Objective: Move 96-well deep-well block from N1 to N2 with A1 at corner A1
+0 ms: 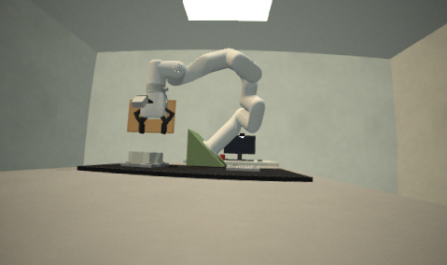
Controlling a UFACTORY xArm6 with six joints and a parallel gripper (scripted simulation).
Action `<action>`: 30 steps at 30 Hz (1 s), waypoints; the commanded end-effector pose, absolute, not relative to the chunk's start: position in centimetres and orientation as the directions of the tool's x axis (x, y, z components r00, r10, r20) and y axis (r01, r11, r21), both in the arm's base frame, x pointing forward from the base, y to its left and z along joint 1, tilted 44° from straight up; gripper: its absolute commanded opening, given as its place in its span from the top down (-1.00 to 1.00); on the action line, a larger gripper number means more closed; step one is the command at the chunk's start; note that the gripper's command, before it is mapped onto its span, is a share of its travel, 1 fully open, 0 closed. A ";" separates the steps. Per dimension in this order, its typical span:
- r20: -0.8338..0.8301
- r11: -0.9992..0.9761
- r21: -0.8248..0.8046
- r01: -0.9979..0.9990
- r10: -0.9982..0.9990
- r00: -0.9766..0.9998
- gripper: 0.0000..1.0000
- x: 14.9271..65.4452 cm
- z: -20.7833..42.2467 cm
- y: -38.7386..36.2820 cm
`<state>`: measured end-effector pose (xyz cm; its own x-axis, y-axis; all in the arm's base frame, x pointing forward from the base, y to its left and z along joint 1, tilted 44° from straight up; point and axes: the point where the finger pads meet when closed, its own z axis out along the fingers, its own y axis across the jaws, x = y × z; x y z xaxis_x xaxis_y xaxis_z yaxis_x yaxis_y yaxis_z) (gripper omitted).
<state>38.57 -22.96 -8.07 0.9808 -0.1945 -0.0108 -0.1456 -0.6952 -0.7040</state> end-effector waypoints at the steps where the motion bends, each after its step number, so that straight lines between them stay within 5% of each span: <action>1: -0.010 -0.700 -0.699 -0.148 -0.198 0.980 -1.00 38.9 -9.8 -23.0; 30: -0.010 -0.700 -0.699 -0.148 -0.198 0.980 -1.00 39.1 -11.6 -21.7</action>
<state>38.96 -21.88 -11.31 0.9805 -0.1961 -0.0138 -0.1493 -0.6973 -0.7010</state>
